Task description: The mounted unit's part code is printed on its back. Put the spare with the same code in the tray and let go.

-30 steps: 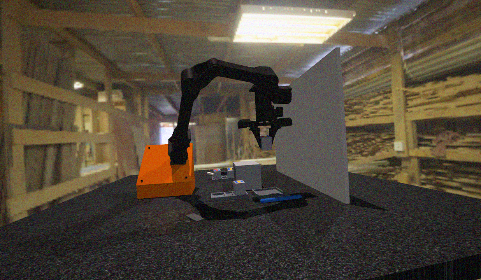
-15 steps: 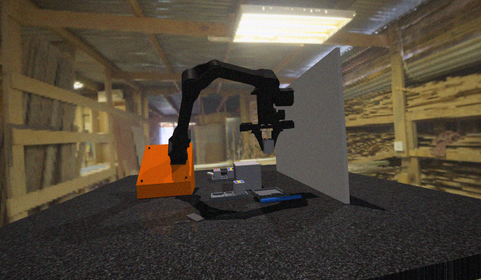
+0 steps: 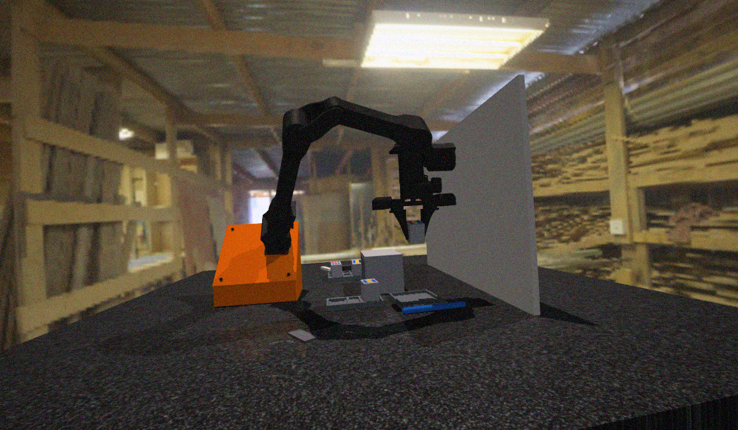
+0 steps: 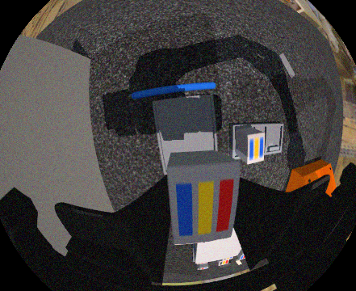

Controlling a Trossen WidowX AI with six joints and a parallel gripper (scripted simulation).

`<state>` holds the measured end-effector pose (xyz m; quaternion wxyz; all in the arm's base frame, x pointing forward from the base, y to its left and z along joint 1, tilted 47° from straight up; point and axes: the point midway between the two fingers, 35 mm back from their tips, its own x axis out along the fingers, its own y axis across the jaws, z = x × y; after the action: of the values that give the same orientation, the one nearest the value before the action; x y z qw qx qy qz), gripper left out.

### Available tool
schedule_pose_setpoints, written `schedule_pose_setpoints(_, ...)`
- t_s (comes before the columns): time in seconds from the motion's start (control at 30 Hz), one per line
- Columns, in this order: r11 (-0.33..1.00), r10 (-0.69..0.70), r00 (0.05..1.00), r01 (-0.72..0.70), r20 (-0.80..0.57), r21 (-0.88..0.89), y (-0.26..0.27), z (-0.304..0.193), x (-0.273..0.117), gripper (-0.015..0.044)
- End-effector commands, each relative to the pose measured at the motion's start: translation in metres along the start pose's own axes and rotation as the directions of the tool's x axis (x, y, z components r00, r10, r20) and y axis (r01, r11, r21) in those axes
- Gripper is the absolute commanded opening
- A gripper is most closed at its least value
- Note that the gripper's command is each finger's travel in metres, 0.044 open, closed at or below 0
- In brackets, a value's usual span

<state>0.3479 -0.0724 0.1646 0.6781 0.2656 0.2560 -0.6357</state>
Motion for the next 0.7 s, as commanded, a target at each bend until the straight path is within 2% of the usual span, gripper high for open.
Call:
schedule_pose_setpoints(0.0, 1.000, -0.004, 1.000, 0.004, 0.000, -0.008, -0.001, -0.001, 0.005, 0.0000)
schedule_pose_setpoints(0.67, 1.000, -0.004, 1.000, 0.004, -0.003, -0.007, 0.002, -0.002, 0.025, 0.0000)
